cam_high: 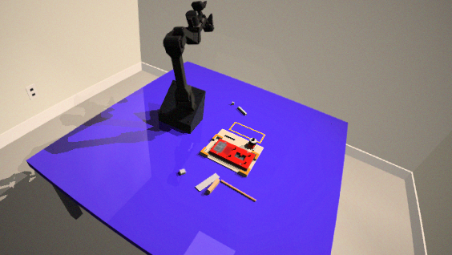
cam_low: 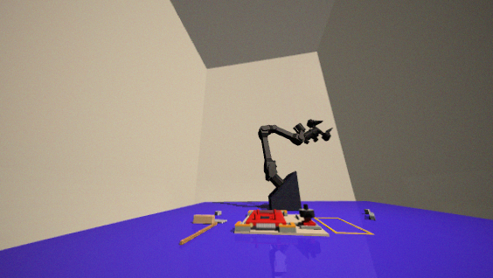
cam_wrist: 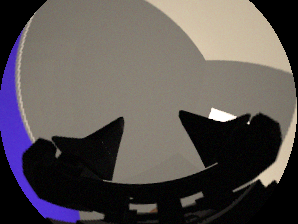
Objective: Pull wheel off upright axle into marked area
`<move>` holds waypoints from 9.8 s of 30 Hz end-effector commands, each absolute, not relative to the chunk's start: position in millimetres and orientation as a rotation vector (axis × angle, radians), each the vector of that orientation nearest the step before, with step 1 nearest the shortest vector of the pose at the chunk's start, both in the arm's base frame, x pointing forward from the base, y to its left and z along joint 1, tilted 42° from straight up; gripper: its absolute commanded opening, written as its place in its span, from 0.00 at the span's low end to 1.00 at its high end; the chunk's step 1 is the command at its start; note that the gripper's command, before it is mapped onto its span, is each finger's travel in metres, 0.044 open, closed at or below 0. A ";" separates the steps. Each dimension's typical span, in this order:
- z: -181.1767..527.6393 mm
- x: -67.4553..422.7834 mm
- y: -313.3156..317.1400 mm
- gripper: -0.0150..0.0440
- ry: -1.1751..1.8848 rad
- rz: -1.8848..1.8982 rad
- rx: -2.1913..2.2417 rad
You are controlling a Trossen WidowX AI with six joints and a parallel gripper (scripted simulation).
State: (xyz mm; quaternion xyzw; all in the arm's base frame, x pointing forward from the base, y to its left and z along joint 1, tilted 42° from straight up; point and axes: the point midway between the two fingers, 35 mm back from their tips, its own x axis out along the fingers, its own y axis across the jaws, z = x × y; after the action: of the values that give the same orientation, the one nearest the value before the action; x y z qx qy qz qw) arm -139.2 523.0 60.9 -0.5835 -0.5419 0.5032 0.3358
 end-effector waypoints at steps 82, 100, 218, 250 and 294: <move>17.4 359.9 39.3 0.76 0.599 -1.453 0.714; 19.1 365.1 37.2 0.76 0.594 -1.459 0.717; -13.4 367.4 6.8 0.25 0.594 -1.463 0.716; -4.0 366.6 15.1 0.25 0.593 -1.459 0.717; -63.8 311.0 98.2 0.25 0.600 -1.458 0.720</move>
State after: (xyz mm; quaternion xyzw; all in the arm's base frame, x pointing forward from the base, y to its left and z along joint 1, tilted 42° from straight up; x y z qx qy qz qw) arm 312.3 104.9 -56.3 -0.3202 -0.2633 0.6405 -0.6464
